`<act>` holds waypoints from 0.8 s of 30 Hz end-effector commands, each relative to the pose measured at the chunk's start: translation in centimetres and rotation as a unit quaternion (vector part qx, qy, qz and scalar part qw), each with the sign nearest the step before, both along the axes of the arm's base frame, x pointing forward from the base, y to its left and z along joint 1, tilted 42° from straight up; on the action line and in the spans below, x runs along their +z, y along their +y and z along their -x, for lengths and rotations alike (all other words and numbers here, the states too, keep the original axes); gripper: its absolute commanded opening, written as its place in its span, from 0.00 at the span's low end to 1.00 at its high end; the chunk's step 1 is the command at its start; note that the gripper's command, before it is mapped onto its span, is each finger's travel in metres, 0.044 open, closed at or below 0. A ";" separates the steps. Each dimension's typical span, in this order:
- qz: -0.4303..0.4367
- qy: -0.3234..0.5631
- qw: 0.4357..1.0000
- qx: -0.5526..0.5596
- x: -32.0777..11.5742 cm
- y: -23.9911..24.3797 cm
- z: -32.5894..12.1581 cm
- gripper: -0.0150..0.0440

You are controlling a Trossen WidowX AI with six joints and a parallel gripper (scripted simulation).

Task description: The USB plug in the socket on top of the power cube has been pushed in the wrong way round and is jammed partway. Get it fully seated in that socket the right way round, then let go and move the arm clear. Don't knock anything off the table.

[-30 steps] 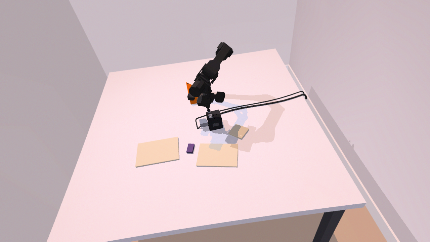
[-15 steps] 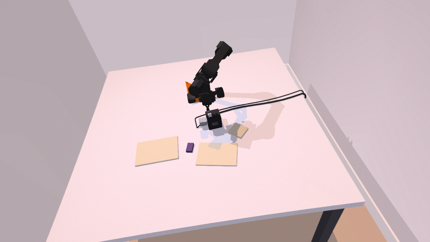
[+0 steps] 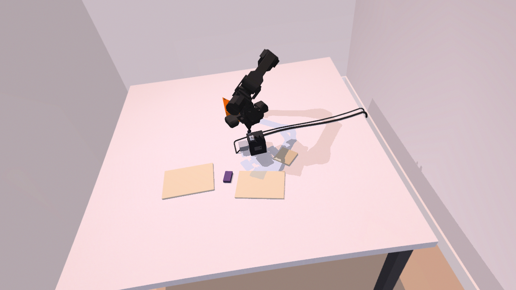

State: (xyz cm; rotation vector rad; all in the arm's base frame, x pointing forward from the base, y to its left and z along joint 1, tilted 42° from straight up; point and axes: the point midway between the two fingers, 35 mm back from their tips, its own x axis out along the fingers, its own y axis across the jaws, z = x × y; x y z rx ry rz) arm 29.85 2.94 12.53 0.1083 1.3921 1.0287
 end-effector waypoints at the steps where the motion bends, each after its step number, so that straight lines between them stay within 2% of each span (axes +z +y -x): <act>1: -0.008 -0.032 0.999 0.037 0.0 0.0 0.0 0.25; 24: -0.054 -0.221 0.939 0.257 0.0 0.0 0.0 0.25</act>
